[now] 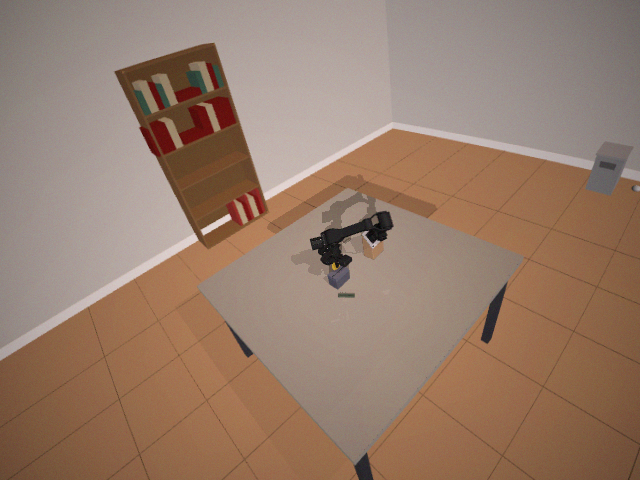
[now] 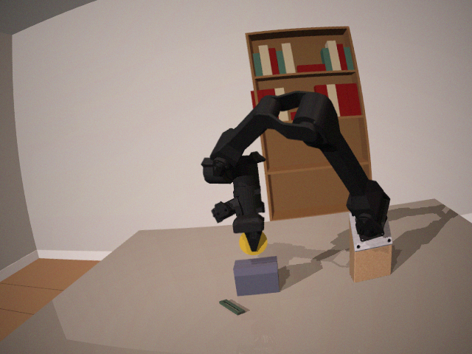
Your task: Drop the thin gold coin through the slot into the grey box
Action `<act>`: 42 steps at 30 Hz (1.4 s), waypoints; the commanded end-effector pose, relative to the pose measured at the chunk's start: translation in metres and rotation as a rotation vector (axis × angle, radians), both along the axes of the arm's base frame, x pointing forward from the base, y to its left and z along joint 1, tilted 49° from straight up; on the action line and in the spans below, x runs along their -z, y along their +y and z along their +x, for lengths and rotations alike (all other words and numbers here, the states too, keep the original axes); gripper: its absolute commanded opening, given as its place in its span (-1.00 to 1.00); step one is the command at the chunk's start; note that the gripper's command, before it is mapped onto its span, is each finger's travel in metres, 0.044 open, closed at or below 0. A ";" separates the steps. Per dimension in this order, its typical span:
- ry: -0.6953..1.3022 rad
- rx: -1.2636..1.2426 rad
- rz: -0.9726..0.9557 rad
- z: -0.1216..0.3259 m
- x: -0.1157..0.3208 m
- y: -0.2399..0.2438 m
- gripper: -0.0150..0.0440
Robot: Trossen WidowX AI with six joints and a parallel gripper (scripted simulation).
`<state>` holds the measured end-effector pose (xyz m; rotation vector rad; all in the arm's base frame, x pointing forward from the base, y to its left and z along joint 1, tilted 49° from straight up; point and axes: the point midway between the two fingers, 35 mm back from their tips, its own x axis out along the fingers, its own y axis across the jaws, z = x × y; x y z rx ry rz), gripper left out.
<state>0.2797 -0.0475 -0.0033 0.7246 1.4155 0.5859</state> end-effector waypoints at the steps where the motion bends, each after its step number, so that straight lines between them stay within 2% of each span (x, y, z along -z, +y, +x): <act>1: 0.000 0.000 0.000 0.000 0.000 0.000 -0.49; 38: 0.005 0.005 0.001 0.000 0.012 0.015 -0.49; 42: -0.001 -0.001 -0.005 0.001 0.011 0.013 -0.14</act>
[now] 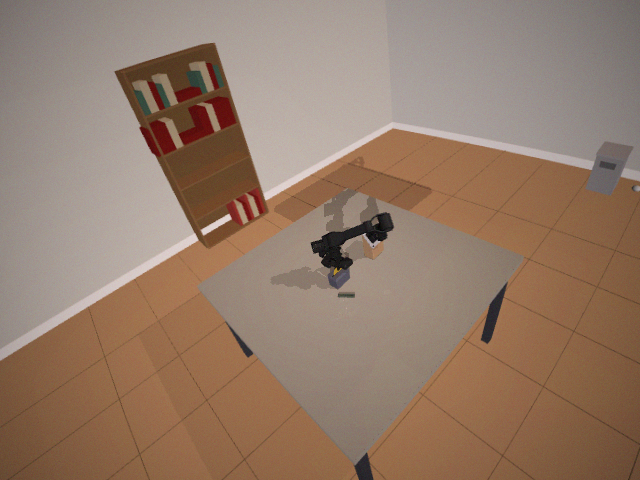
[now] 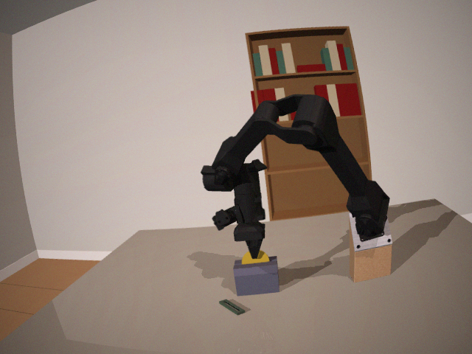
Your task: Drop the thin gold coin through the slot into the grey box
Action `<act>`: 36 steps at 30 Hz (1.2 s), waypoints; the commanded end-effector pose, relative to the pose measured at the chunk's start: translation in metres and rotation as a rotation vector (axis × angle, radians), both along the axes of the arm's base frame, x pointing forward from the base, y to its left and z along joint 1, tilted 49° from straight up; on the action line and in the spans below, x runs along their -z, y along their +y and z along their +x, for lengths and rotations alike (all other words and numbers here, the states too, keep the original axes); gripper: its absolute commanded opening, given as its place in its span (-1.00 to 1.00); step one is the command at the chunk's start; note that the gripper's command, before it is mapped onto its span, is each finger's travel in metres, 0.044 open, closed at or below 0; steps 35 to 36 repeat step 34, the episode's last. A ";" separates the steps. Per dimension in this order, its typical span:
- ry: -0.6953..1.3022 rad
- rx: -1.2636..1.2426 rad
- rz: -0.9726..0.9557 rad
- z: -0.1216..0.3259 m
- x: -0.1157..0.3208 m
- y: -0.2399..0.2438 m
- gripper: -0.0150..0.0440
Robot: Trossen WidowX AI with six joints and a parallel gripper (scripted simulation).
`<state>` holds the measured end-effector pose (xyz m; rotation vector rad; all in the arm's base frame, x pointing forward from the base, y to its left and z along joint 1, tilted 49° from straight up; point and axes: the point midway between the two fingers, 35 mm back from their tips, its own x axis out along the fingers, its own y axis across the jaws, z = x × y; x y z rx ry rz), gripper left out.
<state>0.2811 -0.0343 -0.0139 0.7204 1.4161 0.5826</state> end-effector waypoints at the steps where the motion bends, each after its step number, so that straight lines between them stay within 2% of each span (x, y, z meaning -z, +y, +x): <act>1: 0.000 0.000 0.000 0.000 0.000 0.000 -0.05; 3: 0.000 0.000 0.000 0.000 0.000 0.000 0.05; 11: 0.000 0.000 0.000 0.000 0.000 0.000 0.05; 20: 0.001 0.000 0.000 -0.002 -0.014 -0.016 0.85; 22: 0.007 0.001 0.006 -0.006 -0.030 -0.033 1.00; 36: 0.009 0.002 0.010 -0.009 -0.040 -0.042 1.00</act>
